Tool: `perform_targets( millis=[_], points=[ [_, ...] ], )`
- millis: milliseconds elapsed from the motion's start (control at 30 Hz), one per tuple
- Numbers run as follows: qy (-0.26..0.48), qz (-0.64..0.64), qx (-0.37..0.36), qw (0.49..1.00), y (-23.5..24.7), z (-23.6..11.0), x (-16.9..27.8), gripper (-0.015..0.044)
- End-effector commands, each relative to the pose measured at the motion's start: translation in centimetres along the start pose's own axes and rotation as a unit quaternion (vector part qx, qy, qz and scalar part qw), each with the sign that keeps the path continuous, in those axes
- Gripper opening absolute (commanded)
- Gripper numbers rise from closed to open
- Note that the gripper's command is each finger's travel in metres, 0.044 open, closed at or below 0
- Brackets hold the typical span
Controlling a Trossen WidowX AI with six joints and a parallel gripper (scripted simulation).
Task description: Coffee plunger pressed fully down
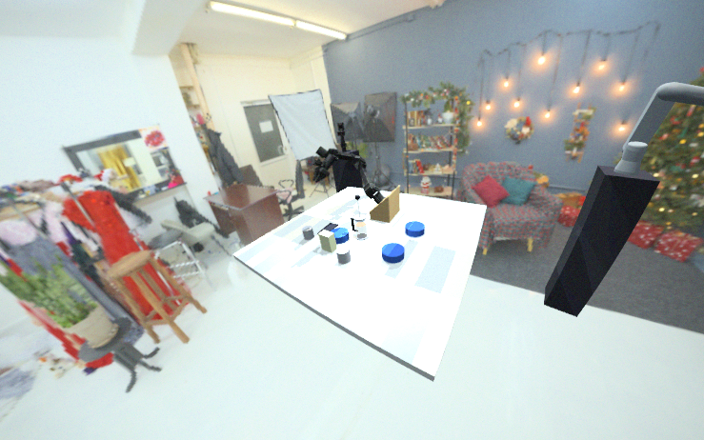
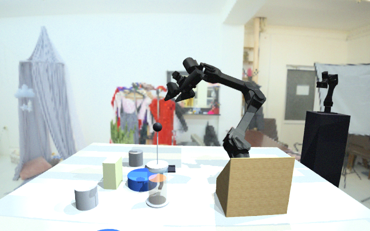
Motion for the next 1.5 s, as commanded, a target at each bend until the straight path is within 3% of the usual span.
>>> perform_targets(
  millis=[0,333,633,800,1067,1467],
  points=[
    [0.030,-0.026,-0.047,0.998,5.5,0.0,2.5,0.0440],
    [0.041,-0.122,-0.146,0.981,17.6,-5.7,10.9,0.0440],
    [-0.029,-0.207,-0.217,0.954,22.0,-13.1,19.0,0.0440],
    [-0.030,-0.209,-0.220,0.952,21.9,-12.7,19.6,0.0440],
    [-0.031,-0.209,-0.220,0.952,20.6,-9.2,23.3,0.0440],
    [-0.027,-0.209,-0.220,0.952,21.2,-8.1,23.4,0.0440]
  ],
)
Point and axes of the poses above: the point midway between the two fingers, 35 mm back from their tips, its own z axis out along the fingers, its own y axis across the jaws, x = y × z, the point moved 4 cm from there along -z, back along the fingers, and after that the axes turned 12 degrees about z, right-handed, at the moved point
